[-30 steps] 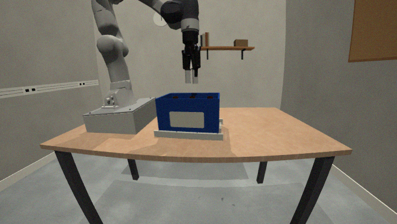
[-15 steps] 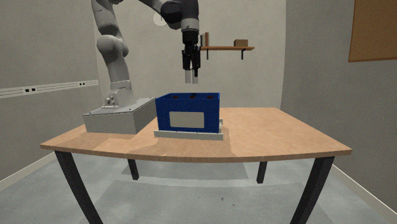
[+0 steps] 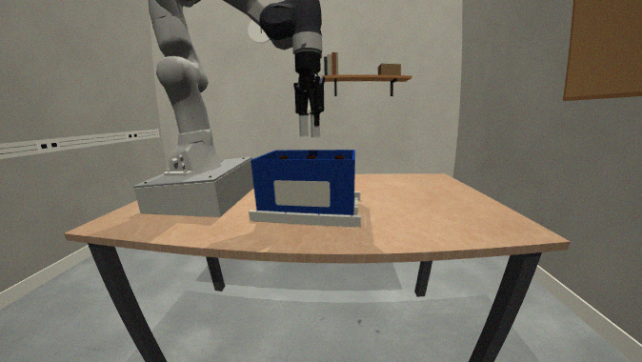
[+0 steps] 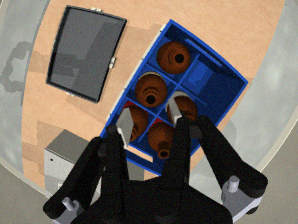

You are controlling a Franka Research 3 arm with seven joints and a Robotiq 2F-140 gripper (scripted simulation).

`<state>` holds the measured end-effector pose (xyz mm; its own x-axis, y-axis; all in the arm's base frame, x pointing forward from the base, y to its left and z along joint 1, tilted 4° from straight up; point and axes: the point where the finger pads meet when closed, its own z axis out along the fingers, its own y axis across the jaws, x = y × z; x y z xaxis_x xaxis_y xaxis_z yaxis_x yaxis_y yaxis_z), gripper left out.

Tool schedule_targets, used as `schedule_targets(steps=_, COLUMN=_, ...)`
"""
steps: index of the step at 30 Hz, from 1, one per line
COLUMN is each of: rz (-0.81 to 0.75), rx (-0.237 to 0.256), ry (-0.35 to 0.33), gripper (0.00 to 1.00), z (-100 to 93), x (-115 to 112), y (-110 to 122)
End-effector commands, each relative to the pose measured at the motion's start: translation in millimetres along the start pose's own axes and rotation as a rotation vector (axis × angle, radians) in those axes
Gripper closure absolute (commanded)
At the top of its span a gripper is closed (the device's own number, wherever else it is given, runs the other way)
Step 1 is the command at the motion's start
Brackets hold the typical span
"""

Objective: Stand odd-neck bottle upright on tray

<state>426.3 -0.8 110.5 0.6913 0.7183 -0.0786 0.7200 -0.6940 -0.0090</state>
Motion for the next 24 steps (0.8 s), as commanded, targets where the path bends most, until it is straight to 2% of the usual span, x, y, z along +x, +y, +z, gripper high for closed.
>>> schedule_targets(steps=1, rz=0.006, rx=0.000, ry=0.004, gripper=0.56, z=3.7, x=0.8, y=0.5)
schedule_targets(steps=24, rz=0.006, rx=0.000, ry=0.004, gripper=0.56, z=30.3, x=1.0, y=0.7)
